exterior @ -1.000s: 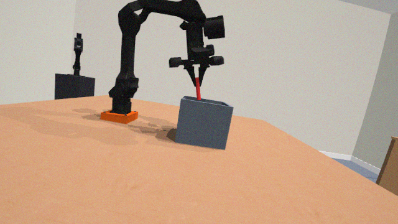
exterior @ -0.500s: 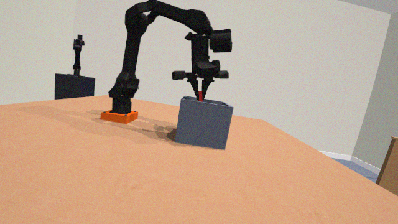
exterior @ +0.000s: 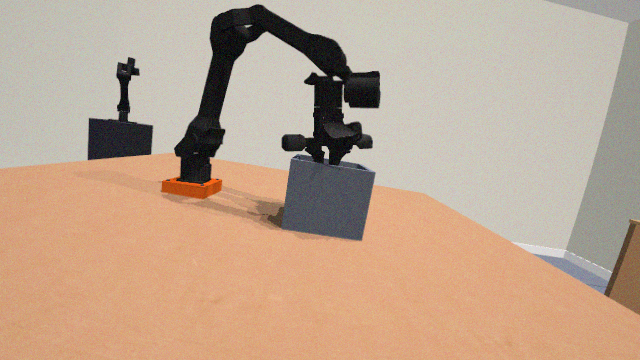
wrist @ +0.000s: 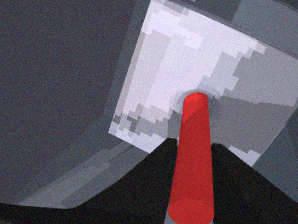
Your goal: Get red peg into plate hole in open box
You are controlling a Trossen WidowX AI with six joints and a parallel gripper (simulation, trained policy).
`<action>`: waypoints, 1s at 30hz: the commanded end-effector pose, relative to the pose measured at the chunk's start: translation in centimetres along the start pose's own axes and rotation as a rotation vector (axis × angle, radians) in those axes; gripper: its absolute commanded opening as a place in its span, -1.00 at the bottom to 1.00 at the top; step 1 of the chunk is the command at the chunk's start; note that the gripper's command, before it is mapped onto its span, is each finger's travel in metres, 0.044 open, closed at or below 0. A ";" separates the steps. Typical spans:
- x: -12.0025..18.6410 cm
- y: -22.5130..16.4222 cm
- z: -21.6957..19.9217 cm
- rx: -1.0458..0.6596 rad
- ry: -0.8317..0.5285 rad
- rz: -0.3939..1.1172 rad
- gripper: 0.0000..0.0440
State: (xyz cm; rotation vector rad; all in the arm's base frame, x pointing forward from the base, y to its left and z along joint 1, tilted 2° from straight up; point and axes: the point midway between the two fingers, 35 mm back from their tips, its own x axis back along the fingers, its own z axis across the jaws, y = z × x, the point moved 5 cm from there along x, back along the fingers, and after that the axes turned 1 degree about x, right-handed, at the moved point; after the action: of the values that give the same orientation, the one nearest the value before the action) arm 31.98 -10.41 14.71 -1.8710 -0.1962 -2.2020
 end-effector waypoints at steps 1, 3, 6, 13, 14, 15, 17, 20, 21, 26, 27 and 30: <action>-1.4 0.0 0.0 0.023 -0.019 0.015 -0.86; -1.5 0.2 0.3 0.037 -0.018 0.012 -0.78; -1.5 0.0 0.6 0.053 -0.020 0.023 -0.58; -1.7 -0.9 0.5 0.045 -0.030 0.086 -0.58; -1.8 -1.0 0.5 0.042 -0.031 0.097 -0.61; -1.8 -1.2 0.5 0.039 -0.032 0.107 -0.63; -1.9 -1.5 0.5 0.032 -0.037 0.124 -0.67; -2.2 -1.9 0.5 0.024 -0.042 0.151 -0.70; -2.3 -2.0 0.4 0.022 -0.045 0.158 -0.70; -2.8 -2.8 0.2 0.010 -0.061 0.195 -0.68; -2.9 -2.9 0.2 0.008 -0.064 0.200 -0.67; -3.2 -3.2 0.0 0.002 -0.079 0.211 -0.61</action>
State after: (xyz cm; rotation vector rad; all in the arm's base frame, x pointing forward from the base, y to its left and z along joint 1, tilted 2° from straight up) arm 32.07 -8.03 13.10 -1.8620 -0.0730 -2.0518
